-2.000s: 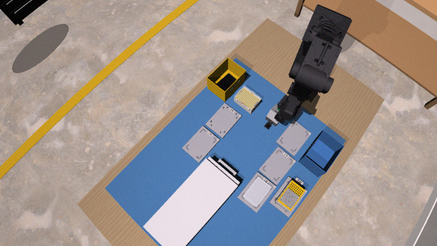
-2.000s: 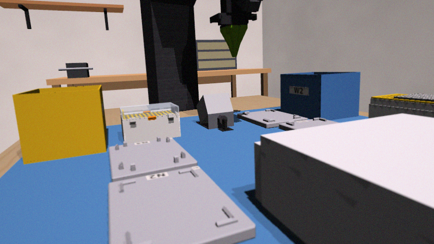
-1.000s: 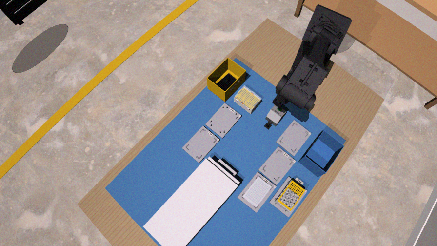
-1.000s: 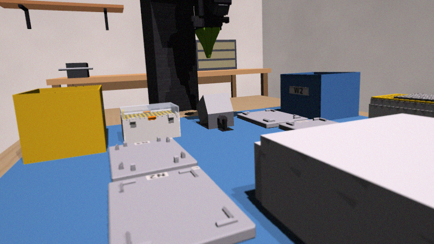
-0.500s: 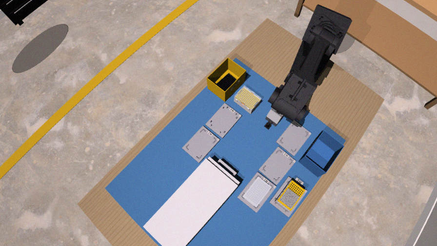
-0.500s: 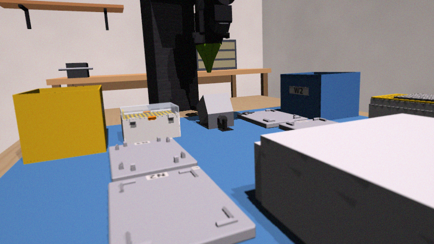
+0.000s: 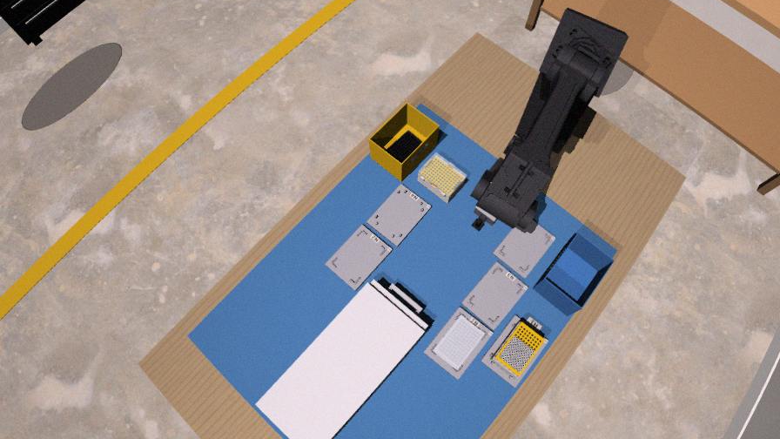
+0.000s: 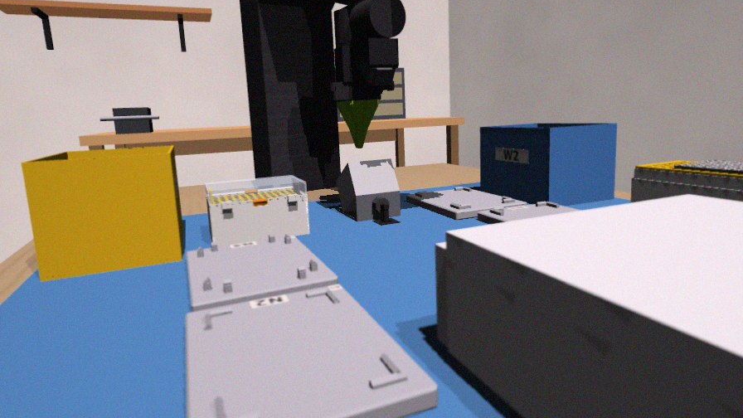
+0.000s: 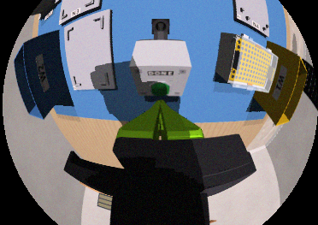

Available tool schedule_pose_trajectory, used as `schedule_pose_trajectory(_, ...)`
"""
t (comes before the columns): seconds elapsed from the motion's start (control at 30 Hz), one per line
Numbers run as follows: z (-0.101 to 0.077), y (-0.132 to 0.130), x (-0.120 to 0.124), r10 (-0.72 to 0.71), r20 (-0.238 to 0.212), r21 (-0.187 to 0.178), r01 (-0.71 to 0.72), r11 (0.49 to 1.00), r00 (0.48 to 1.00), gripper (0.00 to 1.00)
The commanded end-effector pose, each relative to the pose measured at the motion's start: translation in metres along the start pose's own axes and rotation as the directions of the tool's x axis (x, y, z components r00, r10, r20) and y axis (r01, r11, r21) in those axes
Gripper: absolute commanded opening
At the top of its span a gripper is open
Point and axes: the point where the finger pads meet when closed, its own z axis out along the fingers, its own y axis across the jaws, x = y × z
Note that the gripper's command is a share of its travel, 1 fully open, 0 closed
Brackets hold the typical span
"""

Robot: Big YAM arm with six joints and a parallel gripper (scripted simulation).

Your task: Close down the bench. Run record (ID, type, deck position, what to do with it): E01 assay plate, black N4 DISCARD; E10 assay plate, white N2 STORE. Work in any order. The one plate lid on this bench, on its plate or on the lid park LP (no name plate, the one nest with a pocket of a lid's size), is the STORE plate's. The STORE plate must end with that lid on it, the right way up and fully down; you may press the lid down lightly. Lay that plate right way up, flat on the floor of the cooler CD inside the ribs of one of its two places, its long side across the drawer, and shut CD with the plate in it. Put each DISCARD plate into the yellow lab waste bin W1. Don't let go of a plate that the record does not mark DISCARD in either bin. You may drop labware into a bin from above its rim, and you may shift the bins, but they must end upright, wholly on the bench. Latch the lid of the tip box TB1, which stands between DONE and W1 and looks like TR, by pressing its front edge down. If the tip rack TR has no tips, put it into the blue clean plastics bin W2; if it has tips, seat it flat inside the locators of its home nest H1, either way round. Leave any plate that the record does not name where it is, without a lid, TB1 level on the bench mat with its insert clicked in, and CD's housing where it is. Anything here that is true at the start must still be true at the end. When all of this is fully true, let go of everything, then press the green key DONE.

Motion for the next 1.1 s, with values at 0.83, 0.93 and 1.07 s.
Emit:
schedule_pose_trajectory(0.83,0.021,0.002,0.001,0.007,0.008,-0.003,-0.007,1.0,1.0,0.0)
schedule_pose_trajectory(0.93,0.024,0.003,0.001,0.006,0.009,-0.004,-0.006,1.0,1.0,0.0)
schedule_pose_trajectory(1.07,0.026,0.002,0.001,0.007,0.009,-0.003,-0.007,1.0,1.0,0.0)
